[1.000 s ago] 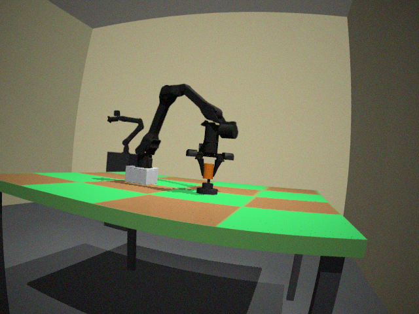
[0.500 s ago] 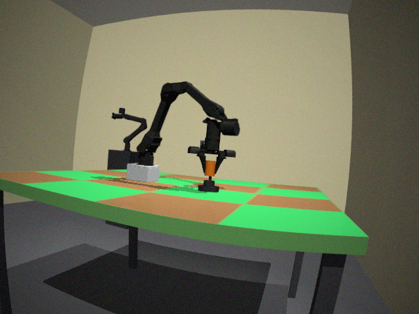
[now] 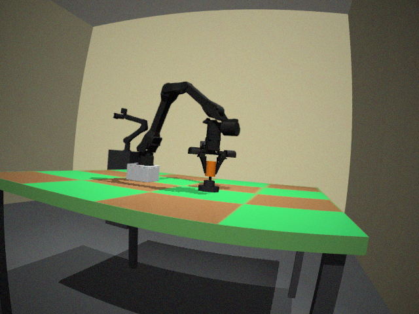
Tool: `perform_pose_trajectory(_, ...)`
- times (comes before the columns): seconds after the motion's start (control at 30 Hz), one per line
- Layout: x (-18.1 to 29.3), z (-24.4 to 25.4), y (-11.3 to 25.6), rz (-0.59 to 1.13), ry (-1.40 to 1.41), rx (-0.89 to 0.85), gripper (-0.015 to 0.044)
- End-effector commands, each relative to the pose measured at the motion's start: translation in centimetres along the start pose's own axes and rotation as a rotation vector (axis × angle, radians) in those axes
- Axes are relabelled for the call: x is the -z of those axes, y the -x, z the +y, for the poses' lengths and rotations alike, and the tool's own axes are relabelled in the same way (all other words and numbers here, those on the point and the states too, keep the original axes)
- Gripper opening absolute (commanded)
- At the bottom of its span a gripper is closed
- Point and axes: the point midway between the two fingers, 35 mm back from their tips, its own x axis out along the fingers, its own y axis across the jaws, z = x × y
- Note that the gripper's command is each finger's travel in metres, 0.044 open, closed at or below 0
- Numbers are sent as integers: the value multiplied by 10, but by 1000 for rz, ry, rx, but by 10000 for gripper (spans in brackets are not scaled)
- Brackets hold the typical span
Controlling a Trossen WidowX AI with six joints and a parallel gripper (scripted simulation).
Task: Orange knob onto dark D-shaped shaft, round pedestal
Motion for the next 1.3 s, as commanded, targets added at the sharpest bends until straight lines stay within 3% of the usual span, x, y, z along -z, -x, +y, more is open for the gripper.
perform_pose_trajectory(0.0,-1,0,-1,0,4,1,0)
perform_pose_trajectory(1.27,0,-1,-1,0,56,1,0)
